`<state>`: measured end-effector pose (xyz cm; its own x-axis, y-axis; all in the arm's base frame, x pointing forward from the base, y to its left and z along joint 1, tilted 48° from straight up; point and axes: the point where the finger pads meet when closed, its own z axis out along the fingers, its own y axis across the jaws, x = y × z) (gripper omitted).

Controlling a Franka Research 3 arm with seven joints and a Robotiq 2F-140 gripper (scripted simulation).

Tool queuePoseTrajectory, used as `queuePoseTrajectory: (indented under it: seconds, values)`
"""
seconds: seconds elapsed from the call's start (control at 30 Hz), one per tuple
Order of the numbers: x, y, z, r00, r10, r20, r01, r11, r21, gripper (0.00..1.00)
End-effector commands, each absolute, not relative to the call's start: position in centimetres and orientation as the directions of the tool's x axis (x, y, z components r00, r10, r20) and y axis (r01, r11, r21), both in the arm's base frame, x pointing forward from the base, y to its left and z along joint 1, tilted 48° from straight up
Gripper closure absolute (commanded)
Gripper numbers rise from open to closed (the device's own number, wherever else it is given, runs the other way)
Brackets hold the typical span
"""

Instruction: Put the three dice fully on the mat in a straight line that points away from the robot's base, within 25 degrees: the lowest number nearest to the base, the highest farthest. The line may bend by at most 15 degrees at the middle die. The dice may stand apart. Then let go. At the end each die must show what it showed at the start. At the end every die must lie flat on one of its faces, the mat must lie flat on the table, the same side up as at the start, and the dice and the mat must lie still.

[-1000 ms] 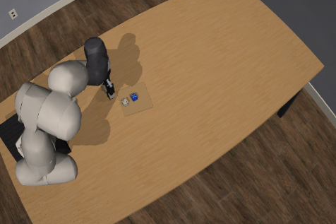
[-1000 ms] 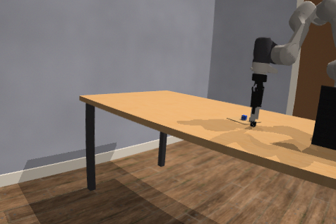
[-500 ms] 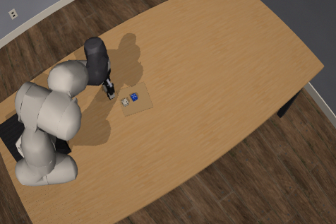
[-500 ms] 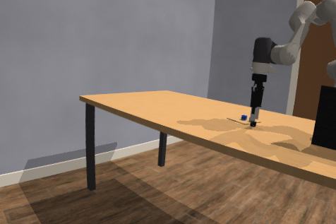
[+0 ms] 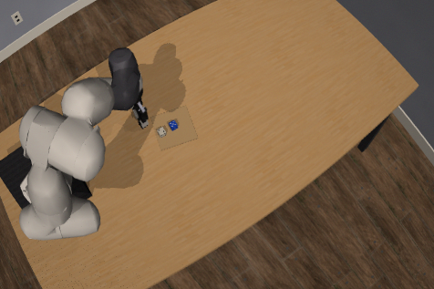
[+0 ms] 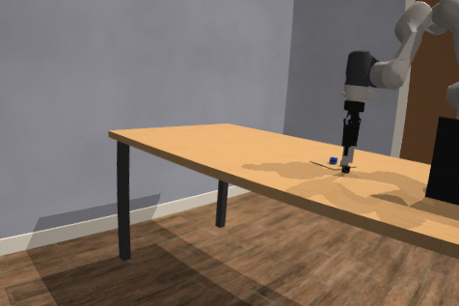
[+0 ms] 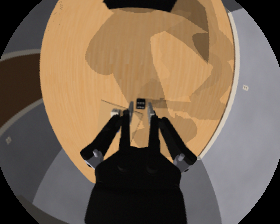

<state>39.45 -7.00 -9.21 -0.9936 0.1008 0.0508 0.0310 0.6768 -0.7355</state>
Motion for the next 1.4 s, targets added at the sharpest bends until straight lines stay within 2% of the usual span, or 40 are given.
queuePoseTrajectory:
  seconds: [0.0, 1.37]
  values:
    - [39.5, -7.0, -9.3, -0.993, 0.104, 0.047, 0.036, 0.676, -0.736, 0.75]
    - [39.2, -9.1, -11.2, -0.993, 0.104, 0.047, 0.036, 0.676, -0.736, 0.75]
